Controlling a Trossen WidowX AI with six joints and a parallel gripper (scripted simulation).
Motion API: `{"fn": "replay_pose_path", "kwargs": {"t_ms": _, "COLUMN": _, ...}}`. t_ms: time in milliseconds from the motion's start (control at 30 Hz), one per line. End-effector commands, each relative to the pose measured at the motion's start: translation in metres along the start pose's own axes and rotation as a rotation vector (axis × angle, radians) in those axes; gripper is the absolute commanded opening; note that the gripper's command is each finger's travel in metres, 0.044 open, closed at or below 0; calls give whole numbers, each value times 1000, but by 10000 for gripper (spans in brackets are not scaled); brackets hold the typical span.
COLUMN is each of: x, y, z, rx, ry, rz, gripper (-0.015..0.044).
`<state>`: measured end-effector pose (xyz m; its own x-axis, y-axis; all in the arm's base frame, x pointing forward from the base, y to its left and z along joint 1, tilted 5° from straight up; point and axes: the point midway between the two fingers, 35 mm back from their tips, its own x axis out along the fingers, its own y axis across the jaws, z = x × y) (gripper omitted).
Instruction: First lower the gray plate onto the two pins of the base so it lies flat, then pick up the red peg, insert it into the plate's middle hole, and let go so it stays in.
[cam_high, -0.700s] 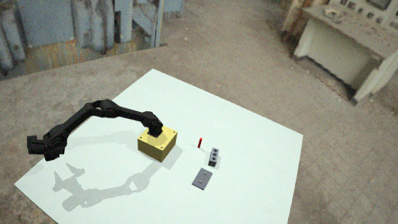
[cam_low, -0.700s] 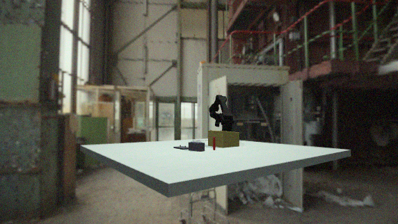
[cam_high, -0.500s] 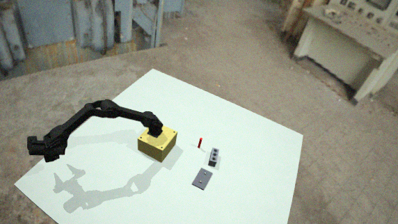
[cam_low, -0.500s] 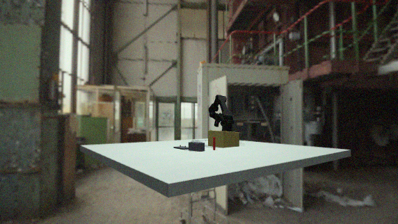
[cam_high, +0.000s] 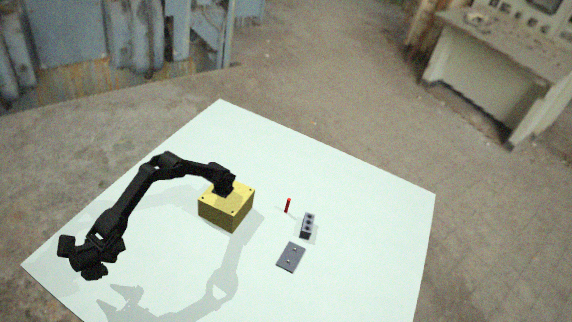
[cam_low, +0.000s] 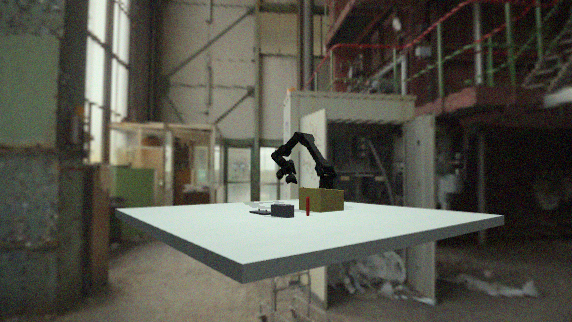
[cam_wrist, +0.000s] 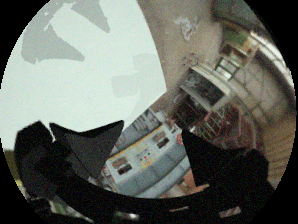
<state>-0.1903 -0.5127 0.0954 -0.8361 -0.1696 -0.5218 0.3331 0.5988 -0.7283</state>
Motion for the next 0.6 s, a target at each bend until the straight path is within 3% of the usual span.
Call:
{"fn": "replay_pose_path", "kwargs": {"t_ms": 0, "x": -45, "y": 16, "z": 36, "rx": 68, "ry": -115, "rz": 4, "gripper": 440}}
{"fn": "replay_pose_path", "kwargs": {"t_ms": 267, "x": -166, "y": 75, "z": 100, "rx": 216, "ry": -374, "rz": 79, "gripper": 440}}
{"fn": "replay_pose_path", "kwargs": {"t_ms": 567, "x": -298, "y": 167, "z": 130, "rx": 333, "ry": -587, "rz": 266, "gripper": 440}}
